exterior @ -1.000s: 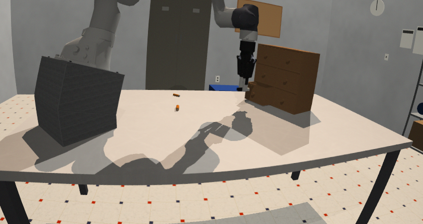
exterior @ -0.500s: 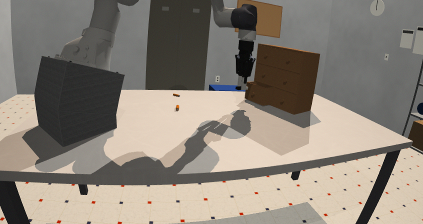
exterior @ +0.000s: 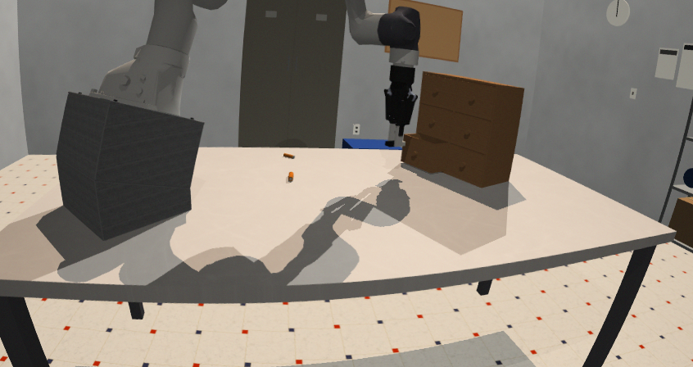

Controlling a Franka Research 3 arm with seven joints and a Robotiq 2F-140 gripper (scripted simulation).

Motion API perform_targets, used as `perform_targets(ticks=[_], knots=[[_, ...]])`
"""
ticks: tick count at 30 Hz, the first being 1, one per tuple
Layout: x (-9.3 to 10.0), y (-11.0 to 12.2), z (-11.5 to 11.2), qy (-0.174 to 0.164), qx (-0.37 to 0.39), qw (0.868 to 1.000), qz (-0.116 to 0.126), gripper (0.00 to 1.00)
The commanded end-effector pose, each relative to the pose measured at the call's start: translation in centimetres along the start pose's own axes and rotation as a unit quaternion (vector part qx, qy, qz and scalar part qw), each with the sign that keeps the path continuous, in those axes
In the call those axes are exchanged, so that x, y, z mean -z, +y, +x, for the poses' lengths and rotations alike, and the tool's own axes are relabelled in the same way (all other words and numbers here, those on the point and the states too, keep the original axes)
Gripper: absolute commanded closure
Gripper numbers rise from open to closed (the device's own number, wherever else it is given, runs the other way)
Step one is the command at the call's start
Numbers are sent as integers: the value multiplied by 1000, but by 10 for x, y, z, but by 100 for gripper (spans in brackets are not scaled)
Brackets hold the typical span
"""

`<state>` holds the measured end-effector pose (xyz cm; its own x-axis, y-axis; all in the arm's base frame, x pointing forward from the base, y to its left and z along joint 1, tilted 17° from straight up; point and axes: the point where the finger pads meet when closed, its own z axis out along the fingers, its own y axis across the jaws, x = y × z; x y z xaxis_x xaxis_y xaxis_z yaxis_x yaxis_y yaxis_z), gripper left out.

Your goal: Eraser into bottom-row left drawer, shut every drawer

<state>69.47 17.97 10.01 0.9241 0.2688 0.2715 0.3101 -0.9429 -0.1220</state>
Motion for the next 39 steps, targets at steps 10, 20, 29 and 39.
perform_targets(ticks=[10,20,29,39], knots=[[0,-2,1,-1,7,1000,0,80],[16,-2,2,0,8,1000,0,80],[38,-2,3,0,8,1000,0,80],[39,-2,3,1,8,1000,0,80]])
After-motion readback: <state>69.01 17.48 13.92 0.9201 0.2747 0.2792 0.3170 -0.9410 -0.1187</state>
